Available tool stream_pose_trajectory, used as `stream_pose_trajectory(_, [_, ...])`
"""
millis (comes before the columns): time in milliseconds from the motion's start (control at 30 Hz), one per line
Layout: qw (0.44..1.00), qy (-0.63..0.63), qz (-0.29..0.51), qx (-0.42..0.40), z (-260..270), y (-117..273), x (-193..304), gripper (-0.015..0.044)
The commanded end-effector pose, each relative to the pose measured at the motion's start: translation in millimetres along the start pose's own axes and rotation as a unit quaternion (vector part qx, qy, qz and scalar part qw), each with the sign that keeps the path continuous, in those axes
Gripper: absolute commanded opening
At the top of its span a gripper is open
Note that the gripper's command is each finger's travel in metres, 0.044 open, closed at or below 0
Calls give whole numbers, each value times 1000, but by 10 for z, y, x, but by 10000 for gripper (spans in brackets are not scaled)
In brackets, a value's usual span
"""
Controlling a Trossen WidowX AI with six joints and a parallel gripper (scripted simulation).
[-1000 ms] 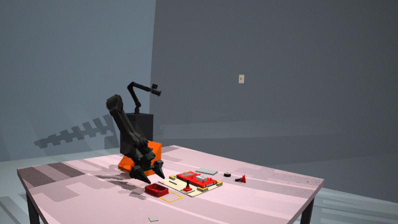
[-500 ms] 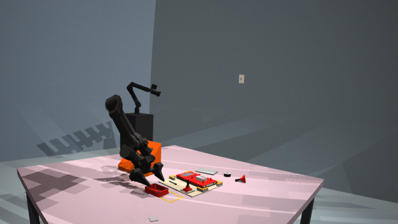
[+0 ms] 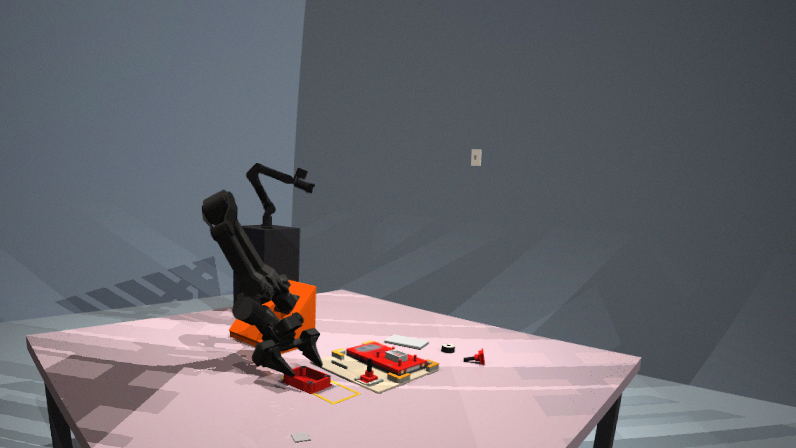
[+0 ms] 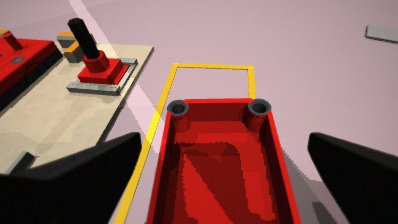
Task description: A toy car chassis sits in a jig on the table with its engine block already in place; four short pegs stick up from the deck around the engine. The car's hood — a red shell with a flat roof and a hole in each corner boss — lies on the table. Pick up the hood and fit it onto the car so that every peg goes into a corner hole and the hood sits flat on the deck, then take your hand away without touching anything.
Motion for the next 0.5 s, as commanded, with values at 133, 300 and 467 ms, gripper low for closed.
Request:
stream_pose_trajectory(133, [1000,1,0,-2,0,-16,39,440])
stream_pose_trajectory(300, [1000,1,0,-2,-5,-29,59,440])
stream_pose_trajectory(467, [1000,1,0,-2,-10,-41,80,440])
Point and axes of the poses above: the point midway between the two fingers, 35 mm back from their tips, its own y axis back along the fingers, its own z axis across the jaws, x = y × z, the point moved 4 cm from there along y, back along the fingers, and after that the axes turned 13 degrees about -y, right-handed, at the moved point
